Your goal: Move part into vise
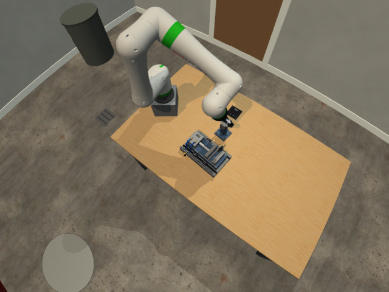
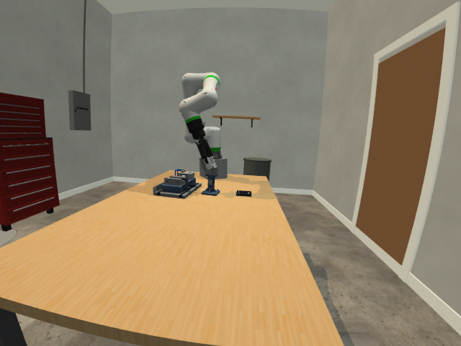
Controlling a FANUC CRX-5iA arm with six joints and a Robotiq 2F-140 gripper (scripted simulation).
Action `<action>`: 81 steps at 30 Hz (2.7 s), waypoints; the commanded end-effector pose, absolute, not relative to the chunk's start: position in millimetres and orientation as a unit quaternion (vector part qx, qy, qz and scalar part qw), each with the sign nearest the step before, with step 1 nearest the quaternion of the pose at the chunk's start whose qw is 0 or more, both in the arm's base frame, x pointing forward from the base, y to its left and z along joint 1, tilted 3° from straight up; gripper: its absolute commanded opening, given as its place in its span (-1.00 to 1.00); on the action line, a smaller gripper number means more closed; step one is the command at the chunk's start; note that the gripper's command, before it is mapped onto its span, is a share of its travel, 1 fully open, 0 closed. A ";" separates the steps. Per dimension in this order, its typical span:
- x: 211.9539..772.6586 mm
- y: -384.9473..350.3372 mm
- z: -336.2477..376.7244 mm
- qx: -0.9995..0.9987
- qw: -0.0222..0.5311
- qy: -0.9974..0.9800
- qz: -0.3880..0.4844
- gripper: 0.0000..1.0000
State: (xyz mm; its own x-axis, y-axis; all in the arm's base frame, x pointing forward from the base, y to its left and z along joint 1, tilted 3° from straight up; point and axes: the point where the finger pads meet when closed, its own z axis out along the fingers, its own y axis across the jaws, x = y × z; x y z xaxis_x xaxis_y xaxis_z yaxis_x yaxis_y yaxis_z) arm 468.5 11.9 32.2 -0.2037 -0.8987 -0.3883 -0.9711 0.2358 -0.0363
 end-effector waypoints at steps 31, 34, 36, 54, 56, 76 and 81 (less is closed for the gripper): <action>467.4 7.1 29.4 -0.594 0.249 0.745 0.175 0.02; 467.3 6.7 29.2 -0.592 0.255 0.743 0.180 0.02; 467.3 6.5 29.1 -0.591 0.259 0.742 0.183 0.02; 467.0 5.3 28.0 -0.585 0.283 0.733 0.202 0.02; 467.0 5.2 27.9 -0.584 0.285 0.732 0.203 0.02; 466.9 4.6 27.5 -0.581 0.296 0.728 0.212 0.02; 466.9 4.6 27.5 -0.581 0.297 0.728 0.212 0.02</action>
